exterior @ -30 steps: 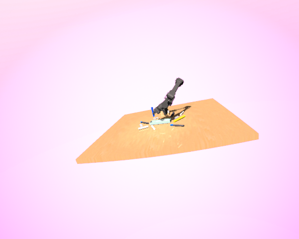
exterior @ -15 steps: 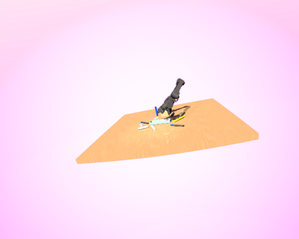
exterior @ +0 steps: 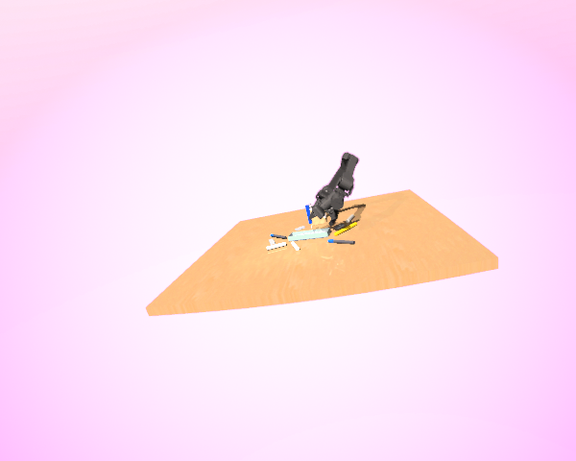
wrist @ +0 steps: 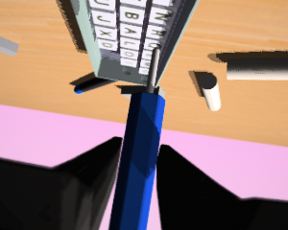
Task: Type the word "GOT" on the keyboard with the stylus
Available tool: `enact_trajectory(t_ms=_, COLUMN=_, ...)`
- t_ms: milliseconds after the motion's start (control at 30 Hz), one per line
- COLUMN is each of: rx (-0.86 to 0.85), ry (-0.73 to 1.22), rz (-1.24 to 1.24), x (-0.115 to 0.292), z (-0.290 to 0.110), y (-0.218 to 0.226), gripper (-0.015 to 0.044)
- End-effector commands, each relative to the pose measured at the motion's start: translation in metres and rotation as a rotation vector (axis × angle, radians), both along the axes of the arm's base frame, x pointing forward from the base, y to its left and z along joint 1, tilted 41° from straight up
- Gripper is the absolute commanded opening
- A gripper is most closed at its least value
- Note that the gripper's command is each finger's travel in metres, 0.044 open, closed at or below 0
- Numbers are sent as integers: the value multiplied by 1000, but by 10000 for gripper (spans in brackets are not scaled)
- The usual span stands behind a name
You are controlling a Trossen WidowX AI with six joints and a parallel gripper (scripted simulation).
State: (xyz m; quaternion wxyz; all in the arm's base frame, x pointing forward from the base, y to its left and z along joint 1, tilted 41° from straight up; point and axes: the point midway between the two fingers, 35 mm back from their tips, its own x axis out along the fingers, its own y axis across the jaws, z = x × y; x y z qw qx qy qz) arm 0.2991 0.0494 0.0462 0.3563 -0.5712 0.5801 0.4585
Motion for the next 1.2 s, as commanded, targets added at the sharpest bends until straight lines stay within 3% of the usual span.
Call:
enact_trajectory(t_ms=0, rx=4, ry=-4, rz=-2, x=-2, z=-9, y=11, gripper=0)
enact_trajectory(t_ms=200, rx=4, ry=-4, rz=-2, x=-2, z=-10, y=12, gripper=0)
enact_trajectory(t_ms=300, rx=4, ry=-4, rz=-2, x=-2, z=-12, y=13, gripper=79)
enact_trajectory(t_ms=1167, rx=4, ry=-3, rz=-2, x=-3, z=-20, y=20, gripper=81)
